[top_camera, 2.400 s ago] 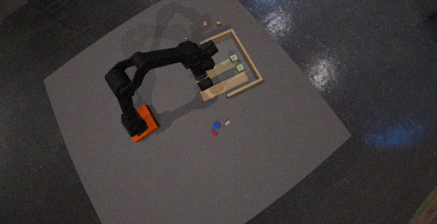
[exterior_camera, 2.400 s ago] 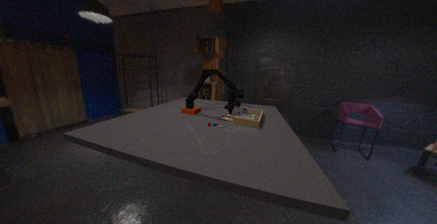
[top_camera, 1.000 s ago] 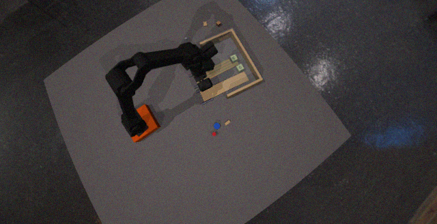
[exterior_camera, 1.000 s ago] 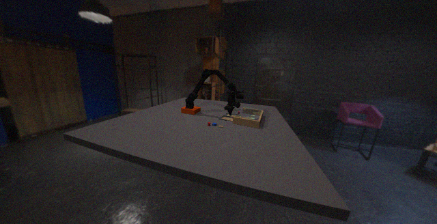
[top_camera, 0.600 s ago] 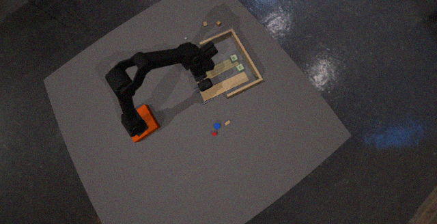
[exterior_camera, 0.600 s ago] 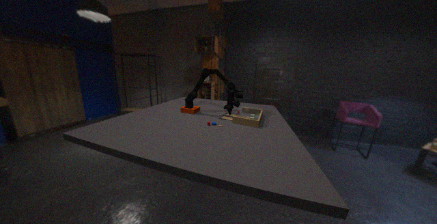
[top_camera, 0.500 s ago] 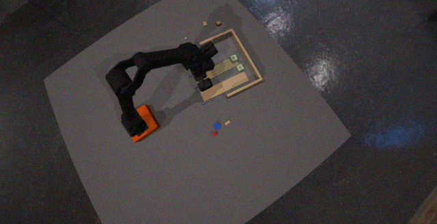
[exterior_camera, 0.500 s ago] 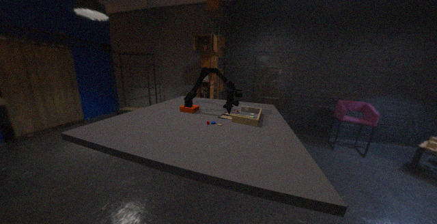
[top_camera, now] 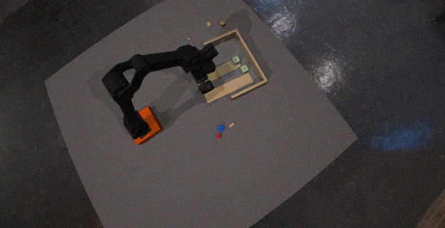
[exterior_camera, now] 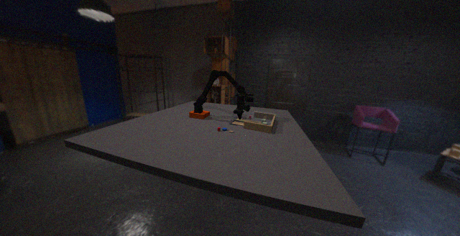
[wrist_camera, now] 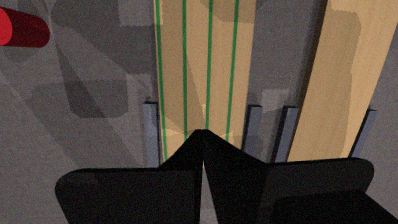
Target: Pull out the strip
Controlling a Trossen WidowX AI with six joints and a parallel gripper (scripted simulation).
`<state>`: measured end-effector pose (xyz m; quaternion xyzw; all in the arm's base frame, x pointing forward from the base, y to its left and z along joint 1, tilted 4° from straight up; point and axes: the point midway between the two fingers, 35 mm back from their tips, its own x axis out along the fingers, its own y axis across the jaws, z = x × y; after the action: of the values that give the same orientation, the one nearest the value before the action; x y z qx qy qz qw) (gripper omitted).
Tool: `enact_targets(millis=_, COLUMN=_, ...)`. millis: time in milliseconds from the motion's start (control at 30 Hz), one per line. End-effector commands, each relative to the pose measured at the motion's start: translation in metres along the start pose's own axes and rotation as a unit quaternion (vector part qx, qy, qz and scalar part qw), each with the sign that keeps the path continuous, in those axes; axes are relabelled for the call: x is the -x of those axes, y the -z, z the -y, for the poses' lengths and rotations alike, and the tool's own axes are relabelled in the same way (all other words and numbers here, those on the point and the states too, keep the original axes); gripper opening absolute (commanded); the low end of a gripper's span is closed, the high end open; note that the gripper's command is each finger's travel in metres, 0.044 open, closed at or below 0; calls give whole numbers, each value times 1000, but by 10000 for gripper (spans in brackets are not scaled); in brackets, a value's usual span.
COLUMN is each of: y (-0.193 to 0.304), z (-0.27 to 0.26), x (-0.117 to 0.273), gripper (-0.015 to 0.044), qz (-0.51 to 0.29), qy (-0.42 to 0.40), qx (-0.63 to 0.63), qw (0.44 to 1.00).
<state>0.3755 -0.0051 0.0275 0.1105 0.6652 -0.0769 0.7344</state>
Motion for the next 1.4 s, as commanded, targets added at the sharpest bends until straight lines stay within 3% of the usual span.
enact_targets(millis=0, y=10, z=1, x=-3, gripper=0, qz=-7, qy=3, qx=-3, qw=1000)
enact_targets(millis=1367, y=73, z=-2, x=-5, gripper=0, qz=-9, qy=2, qx=-3, qw=1000)
